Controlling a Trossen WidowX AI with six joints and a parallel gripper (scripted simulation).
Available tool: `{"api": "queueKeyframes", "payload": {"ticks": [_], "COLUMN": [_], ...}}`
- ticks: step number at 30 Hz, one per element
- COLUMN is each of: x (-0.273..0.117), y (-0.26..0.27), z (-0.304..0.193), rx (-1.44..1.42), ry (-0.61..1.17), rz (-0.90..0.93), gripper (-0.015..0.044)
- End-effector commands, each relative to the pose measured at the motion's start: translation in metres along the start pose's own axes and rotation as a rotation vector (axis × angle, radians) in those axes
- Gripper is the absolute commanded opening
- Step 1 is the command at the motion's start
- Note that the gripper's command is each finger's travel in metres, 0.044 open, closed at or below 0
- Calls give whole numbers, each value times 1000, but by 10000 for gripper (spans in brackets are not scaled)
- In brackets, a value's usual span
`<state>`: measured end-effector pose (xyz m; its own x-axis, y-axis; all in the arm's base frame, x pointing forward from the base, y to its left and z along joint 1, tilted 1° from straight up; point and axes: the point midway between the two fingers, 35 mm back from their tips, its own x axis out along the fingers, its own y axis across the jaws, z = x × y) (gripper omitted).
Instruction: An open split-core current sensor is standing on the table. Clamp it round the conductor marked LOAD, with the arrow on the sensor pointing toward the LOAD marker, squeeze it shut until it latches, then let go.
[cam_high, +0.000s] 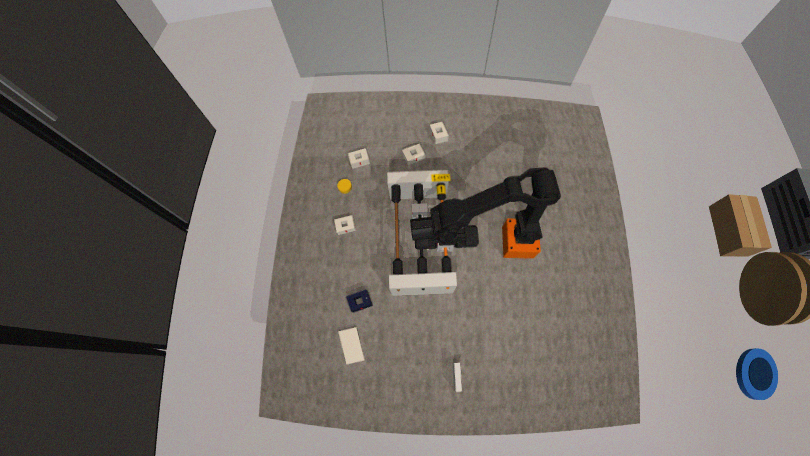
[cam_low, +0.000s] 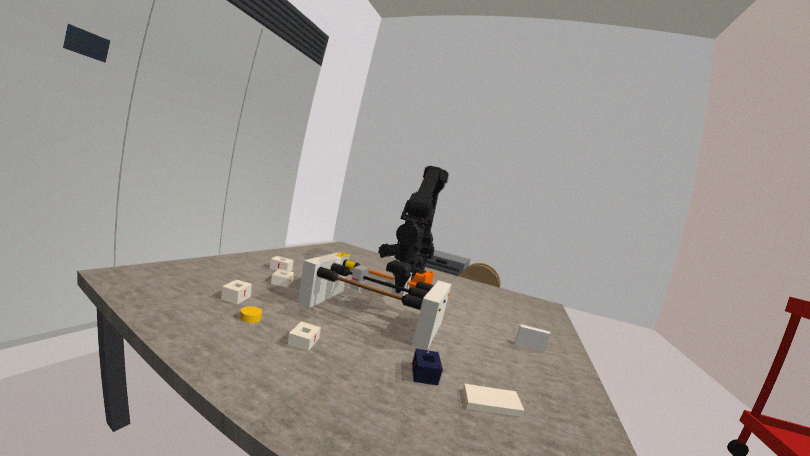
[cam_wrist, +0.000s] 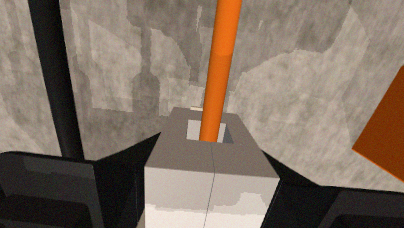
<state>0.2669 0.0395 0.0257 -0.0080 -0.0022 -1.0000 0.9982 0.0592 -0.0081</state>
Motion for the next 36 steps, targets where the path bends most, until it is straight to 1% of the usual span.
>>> {"api": "queueKeyframes", "payload": {"ticks": [1, 16, 23, 32, 34, 36], "x": [0, 0, 0, -2, -23, -55], "y": [0, 0, 0, 1, 4, 7], "z": [0, 0, 0, 0, 0, -1], "rx": [0, 0, 0, 0, -1, -2], "ry": [0, 0, 0, 0, 2, 5], "rz": [-1, -1, -1, 0, 1, 3], "gripper": [262, 262, 440, 440, 440, 440]}}
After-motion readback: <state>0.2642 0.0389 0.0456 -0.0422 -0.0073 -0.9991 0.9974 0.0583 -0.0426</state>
